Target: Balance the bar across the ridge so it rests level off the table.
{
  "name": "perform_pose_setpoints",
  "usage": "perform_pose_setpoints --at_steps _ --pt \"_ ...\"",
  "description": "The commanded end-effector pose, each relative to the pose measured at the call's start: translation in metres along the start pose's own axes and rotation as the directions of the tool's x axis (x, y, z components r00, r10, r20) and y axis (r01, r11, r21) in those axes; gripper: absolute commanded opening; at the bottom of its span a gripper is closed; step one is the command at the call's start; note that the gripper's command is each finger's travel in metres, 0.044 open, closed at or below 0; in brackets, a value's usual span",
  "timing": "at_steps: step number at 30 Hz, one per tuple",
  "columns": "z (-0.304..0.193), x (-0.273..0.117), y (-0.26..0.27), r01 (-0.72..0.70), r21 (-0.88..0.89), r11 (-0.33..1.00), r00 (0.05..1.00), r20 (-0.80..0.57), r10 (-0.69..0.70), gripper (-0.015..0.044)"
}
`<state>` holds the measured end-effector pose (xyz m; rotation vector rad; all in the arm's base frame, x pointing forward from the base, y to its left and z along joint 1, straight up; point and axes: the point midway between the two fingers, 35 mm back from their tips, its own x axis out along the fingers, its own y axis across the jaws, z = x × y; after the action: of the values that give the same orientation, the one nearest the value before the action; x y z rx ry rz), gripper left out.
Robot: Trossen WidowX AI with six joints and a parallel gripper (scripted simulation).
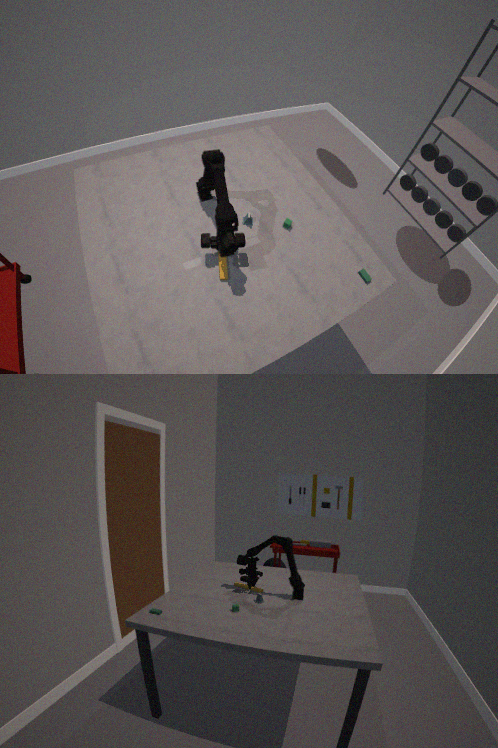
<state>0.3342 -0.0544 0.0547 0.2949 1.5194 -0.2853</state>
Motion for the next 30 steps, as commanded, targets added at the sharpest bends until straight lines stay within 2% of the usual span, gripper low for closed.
perform_pose_setpoints --at_steps 1,30 --pt "0.003 -0.009 0.001 -0.001 -0.001 1.0 1.0 0.008 0.001 0.0" --pt "0.003 -0.082 0.0 0.004 -0.004 1.0 1.0 0.005 -0.004 0.0"
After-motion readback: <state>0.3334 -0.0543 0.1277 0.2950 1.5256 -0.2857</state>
